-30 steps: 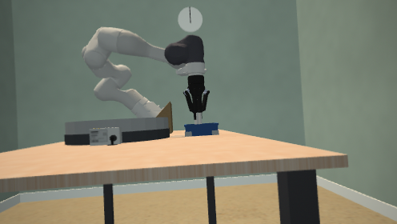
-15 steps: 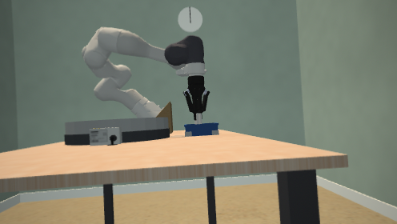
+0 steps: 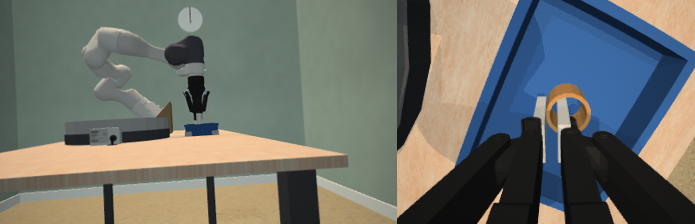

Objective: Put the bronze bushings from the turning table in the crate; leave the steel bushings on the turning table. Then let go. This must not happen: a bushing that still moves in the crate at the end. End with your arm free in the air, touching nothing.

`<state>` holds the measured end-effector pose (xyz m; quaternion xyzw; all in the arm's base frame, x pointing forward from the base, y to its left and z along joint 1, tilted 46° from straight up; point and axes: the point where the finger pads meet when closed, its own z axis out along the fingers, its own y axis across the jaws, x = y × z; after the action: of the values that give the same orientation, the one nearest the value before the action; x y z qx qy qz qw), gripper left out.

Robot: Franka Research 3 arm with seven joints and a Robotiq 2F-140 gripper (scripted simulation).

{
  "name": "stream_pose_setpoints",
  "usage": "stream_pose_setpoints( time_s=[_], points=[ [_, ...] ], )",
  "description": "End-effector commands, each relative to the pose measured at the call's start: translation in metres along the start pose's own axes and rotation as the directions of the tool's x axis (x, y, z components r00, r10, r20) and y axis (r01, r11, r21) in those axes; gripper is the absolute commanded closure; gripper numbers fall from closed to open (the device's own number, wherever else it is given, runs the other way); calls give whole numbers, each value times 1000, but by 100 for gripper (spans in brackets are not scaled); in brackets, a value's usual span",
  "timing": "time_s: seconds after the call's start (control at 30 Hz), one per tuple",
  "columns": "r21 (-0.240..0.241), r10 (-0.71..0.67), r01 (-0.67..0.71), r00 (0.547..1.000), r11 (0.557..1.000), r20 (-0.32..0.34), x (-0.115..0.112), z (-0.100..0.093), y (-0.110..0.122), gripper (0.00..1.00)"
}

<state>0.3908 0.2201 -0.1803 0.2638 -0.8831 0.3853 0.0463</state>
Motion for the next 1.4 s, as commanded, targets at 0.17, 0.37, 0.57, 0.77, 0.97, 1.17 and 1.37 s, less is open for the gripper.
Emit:
stream_pose_setpoints(
  time_s=[0.17, 0.37, 0.57, 0.77, 0.97, 1.17, 1.37],
  points=[
    [0, 2, -2, 1000, 1000, 5, -1, 1, 0, 100],
    [0, 2, -2, 1000, 1000, 5, -1, 1, 0, 100],
    [0, 2, -2, 1000, 1000, 5, -1, 1, 0, 100],
    [0, 2, -2, 1000, 1000, 5, -1, 1, 0, 90],
    [0, 2, -2, 1000, 1000, 5, -1, 1, 0, 90],
    [0, 2, -2, 1000, 1000, 5, -1, 1, 0, 90],
    [0, 2, -2, 1000, 1000, 5, -1, 1, 0, 90]
  ],
)
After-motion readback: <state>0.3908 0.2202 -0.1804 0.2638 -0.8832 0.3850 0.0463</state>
